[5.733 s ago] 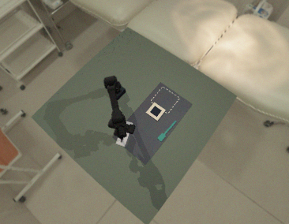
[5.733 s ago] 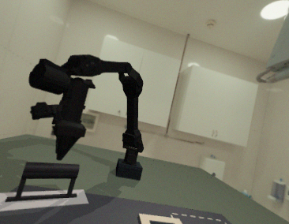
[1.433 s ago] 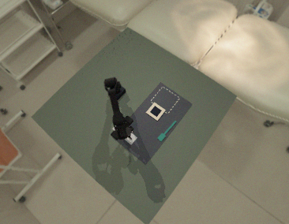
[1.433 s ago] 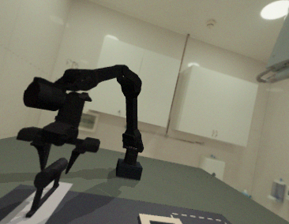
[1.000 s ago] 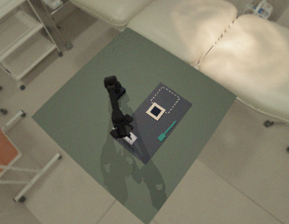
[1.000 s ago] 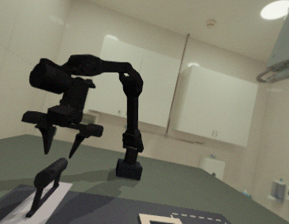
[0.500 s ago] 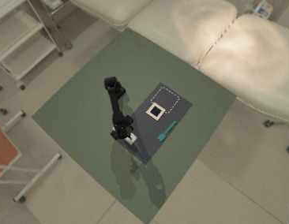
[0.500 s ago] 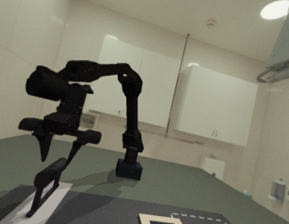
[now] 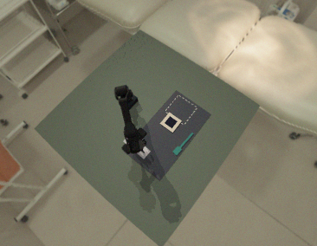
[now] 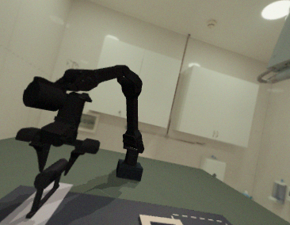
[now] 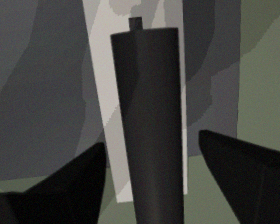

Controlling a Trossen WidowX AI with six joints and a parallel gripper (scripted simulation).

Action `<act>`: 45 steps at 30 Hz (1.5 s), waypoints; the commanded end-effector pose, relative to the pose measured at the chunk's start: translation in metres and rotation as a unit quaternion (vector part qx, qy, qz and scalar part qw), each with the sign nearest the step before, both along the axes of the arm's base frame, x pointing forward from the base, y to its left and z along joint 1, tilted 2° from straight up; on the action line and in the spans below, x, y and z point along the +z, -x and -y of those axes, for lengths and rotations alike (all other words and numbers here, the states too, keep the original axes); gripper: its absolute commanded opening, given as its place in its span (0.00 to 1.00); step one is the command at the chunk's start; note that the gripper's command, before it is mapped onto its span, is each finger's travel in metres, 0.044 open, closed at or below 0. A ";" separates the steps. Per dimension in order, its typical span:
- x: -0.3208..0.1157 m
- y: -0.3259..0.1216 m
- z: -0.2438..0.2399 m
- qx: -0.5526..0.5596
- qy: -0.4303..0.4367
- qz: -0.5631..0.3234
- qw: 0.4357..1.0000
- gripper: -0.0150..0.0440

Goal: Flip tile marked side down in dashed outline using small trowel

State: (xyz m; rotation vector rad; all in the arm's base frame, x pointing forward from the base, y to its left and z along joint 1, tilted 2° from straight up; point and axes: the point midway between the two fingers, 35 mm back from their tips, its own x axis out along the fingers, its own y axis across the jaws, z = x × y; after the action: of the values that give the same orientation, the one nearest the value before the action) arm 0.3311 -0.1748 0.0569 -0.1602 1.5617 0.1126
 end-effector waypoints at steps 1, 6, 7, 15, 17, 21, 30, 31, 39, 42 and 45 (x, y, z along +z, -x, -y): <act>-0.003 0.000 0.000 -0.001 0.000 -0.001 1.000 0.67; -0.003 0.000 0.000 -0.001 0.000 -0.001 1.000 0.48; -0.003 0.000 0.000 -0.001 0.000 -0.001 1.000 0.47; -0.003 0.000 0.000 -0.001 0.000 -0.001 1.000 0.47; -0.003 0.000 0.000 -0.001 0.000 -0.001 1.000 0.47; -0.003 0.000 0.000 -0.001 0.000 -0.001 1.000 0.47; -0.003 0.000 0.000 0.021 0.001 -0.001 1.000 0.47; -0.003 0.000 0.000 0.036 0.001 -0.002 0.999 0.47; -0.004 0.000 0.000 0.154 0.001 -0.005 0.988 0.47; -0.004 0.000 0.000 0.197 0.002 -0.007 0.980 0.47; -0.004 0.000 0.000 0.240 0.002 -0.008 0.971 0.47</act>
State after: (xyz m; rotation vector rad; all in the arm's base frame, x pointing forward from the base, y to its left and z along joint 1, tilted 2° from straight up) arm 0.3306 -0.1746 0.0538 -0.4735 1.5251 0.4285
